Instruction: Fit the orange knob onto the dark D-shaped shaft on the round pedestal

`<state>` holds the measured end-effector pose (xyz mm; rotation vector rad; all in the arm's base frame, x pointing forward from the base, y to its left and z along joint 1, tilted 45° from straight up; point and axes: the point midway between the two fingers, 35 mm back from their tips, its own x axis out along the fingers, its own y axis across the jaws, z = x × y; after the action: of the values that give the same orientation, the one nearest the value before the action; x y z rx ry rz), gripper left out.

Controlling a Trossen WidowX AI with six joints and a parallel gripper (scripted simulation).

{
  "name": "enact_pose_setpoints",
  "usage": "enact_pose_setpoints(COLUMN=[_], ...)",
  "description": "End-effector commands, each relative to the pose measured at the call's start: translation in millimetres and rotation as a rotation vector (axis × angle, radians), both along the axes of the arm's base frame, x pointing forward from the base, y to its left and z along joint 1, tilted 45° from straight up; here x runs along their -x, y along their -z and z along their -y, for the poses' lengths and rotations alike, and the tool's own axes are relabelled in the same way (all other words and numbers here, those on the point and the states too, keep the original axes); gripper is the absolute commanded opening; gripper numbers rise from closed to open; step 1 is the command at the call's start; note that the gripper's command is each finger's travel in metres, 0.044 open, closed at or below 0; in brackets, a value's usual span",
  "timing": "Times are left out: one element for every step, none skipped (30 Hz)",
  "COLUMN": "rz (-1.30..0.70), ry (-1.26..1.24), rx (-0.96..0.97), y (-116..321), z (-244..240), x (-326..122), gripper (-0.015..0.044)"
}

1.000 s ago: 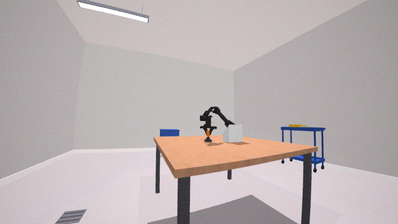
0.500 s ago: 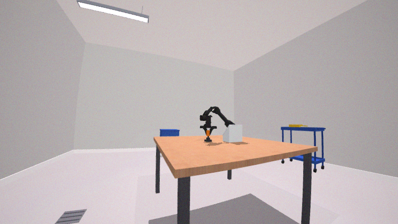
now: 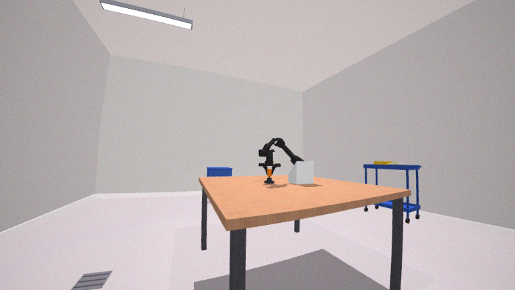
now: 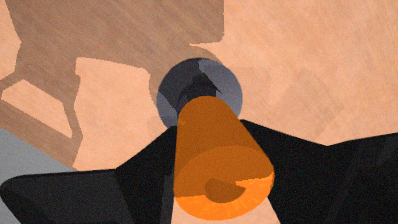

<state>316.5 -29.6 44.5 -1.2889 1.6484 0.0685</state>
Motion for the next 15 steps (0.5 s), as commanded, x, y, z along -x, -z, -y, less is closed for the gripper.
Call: enact_pose_setpoints(rz=[-0.002,-0.002,-0.002,-0.002,-0.002,-0.002,-0.002,-0.002,-0.002,-0.002,-0.002,-0.002,-0.002,-0.008,-0.020], ry=[-0.005,-0.005,-0.005,-0.005,-0.005,-0.005,-0.005,-0.005,-0.005,-0.005,-0.005,-0.005,-0.005,-0.011,-0.023], rx=[0.000,0.000,0.000,0.000,0.000,0.000,0.000,0.000,0.000,0.000,0.000,0.000,0.000,0.000,0.001], y=[0.6,0.2,0.2,0.2,0.2,0.2,0.2,-0.6,-1.3,-2.1,-2.6,-3.1,-3.5,-3.5,-3.5], z=[1.1,0.7,0.7,0.7,0.7,0.7,0.7,-0.1,-0.8,-1.4,-1.7,-1.9,-2.2,-2.2,-2.2], x=[-0.3,-0.2,-0.2,-0.2,-0.2,-0.2,-0.2,-0.3,-0.4,-0.6,-0.8,-1.0,-1.3,-1.4,-1.4], gripper=[0.0000,0.0000,0.0000,0.0000,0.0000,0.0000,0.0000,0.0000,0.0000,0.0000,0.0000,0.0000,0.0000,0.0000,0.0000])
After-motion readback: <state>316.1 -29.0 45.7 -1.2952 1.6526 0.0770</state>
